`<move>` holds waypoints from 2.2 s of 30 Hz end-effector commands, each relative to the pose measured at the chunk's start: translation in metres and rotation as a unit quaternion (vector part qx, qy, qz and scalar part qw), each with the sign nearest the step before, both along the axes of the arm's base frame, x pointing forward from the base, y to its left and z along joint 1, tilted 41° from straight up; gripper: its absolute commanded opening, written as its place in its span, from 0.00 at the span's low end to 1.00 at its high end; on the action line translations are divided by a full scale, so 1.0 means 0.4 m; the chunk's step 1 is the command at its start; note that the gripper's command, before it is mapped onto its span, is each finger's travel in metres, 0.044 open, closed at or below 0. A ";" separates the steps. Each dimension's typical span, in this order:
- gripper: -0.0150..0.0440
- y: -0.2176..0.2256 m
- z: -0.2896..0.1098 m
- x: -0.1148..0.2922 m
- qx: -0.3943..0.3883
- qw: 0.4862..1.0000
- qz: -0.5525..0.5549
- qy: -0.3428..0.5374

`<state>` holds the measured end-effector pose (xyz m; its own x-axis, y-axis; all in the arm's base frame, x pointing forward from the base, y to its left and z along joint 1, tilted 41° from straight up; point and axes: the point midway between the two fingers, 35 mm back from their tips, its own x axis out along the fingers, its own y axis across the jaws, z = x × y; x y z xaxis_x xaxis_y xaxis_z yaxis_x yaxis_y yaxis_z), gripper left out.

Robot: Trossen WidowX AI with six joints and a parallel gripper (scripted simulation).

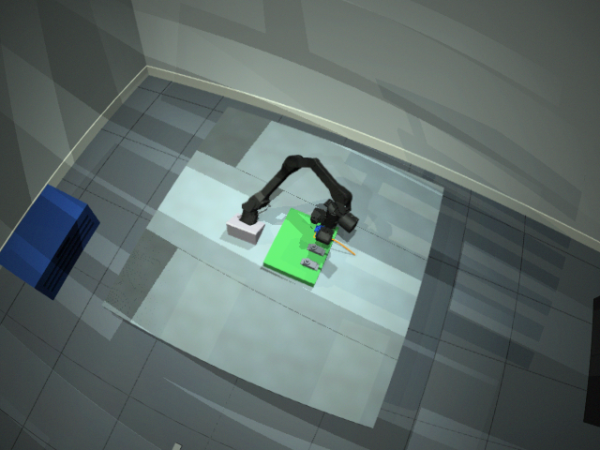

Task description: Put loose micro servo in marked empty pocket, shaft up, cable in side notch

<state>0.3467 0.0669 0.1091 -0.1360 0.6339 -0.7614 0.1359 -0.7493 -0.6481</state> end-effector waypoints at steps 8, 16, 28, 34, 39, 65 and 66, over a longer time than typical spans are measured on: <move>0.25 0.013 -0.011 -0.002 0.002 1.000 -0.003 -0.001; 0.25 0.026 -0.026 -0.005 0.002 1.000 -0.003 -0.001; 0.25 0.047 -0.051 -0.009 0.002 1.000 -0.003 -0.001; 0.25 0.057 -0.062 -0.011 0.002 1.000 -0.003 -0.001; 0.25 0.065 -0.072 -0.013 0.002 1.000 -0.003 -0.001; 0.57 0.020 -0.022 -0.011 0.002 1.000 -0.003 -0.001; 0.57 0.019 -0.023 -0.010 0.002 1.000 -0.003 -0.001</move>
<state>0.3419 0.0790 0.0937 -0.1333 0.6408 -0.7560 0.1229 -0.7462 -0.6542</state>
